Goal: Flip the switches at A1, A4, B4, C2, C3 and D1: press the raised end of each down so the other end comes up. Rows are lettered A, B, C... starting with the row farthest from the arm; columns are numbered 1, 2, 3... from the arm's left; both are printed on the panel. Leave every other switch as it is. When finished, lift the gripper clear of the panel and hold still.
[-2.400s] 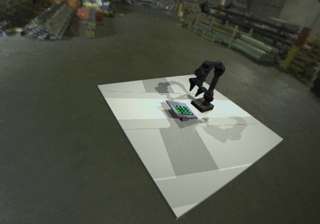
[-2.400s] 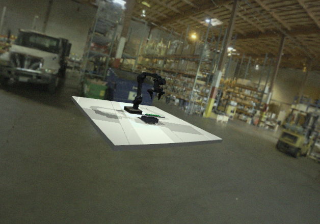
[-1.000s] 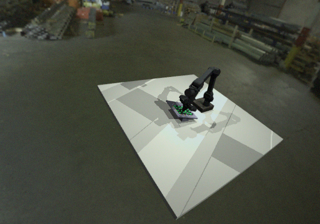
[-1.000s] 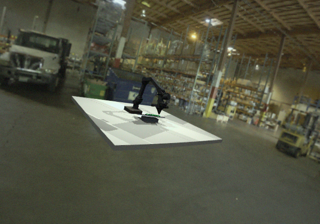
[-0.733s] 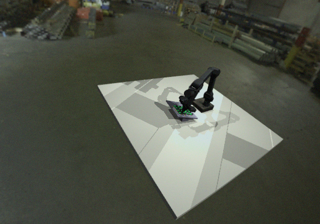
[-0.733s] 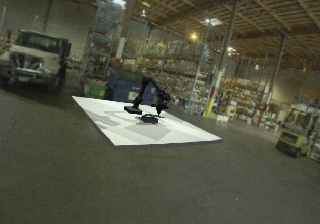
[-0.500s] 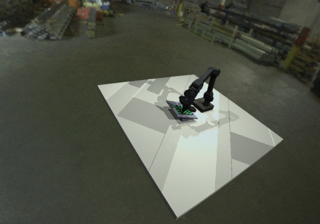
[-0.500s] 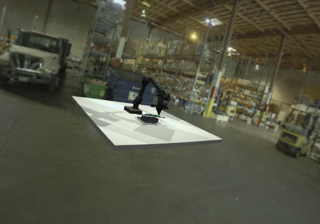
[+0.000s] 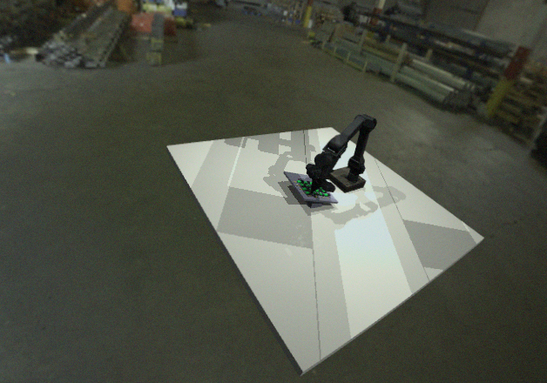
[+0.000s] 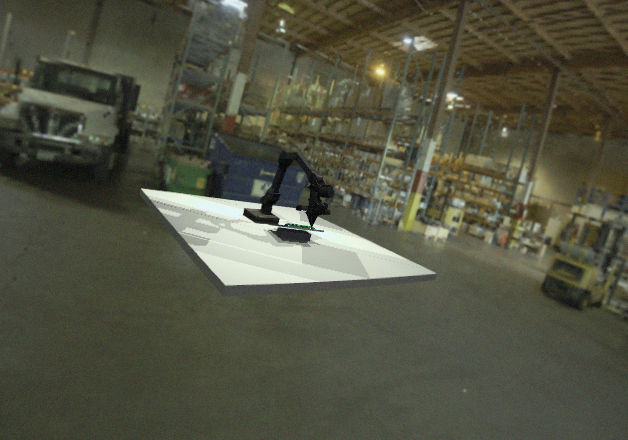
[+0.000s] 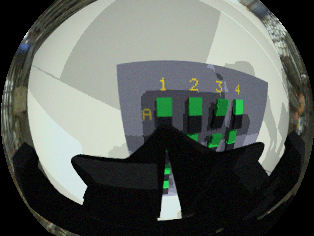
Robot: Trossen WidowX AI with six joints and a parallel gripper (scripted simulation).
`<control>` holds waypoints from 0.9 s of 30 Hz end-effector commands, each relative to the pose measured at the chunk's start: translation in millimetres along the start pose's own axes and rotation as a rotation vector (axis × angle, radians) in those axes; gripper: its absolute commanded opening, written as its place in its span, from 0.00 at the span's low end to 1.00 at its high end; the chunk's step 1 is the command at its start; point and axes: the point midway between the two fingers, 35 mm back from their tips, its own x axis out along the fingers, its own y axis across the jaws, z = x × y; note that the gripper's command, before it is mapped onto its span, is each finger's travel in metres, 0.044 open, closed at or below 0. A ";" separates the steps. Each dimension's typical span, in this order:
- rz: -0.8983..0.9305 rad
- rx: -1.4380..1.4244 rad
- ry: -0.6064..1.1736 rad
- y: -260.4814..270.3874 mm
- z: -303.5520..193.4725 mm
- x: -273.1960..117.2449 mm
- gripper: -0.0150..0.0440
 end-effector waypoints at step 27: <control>-0.001 -0.005 -0.002 -0.2 0.2 4.4 0.25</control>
